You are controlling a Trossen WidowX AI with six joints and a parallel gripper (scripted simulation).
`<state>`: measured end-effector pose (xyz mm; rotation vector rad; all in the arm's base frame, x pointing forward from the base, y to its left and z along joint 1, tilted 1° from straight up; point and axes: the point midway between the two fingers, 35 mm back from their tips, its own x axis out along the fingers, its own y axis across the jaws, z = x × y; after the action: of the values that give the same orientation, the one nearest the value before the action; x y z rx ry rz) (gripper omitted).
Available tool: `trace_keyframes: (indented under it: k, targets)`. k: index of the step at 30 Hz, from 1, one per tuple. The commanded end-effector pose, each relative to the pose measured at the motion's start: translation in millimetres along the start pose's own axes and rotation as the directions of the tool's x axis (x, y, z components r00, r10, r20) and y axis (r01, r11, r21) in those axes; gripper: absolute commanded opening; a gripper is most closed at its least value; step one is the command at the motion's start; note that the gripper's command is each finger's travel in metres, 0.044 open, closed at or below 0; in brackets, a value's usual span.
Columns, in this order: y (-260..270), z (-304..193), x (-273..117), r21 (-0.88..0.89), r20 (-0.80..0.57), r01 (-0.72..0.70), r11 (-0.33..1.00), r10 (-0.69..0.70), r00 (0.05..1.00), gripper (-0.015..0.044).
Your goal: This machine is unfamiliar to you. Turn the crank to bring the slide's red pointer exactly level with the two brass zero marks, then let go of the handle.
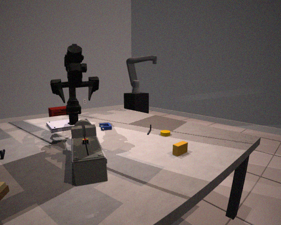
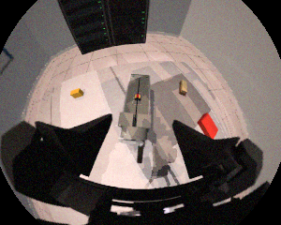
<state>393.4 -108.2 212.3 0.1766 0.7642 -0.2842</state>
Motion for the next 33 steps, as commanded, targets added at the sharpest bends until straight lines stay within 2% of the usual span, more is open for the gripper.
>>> trace_keyframes:
  k: [1,11,33]
  targets:
    - [-3,-16,-16,-0.015,0.004,0.013,1.000,-0.013,1.000,0.0440]
    - [-7,-47,-36,-0.030,0.005,0.028,0.999,-0.028,1.000,0.0440]
    - [-10,-110,27,-0.030,0.004,0.028,0.999,-0.028,1.000,0.0440]
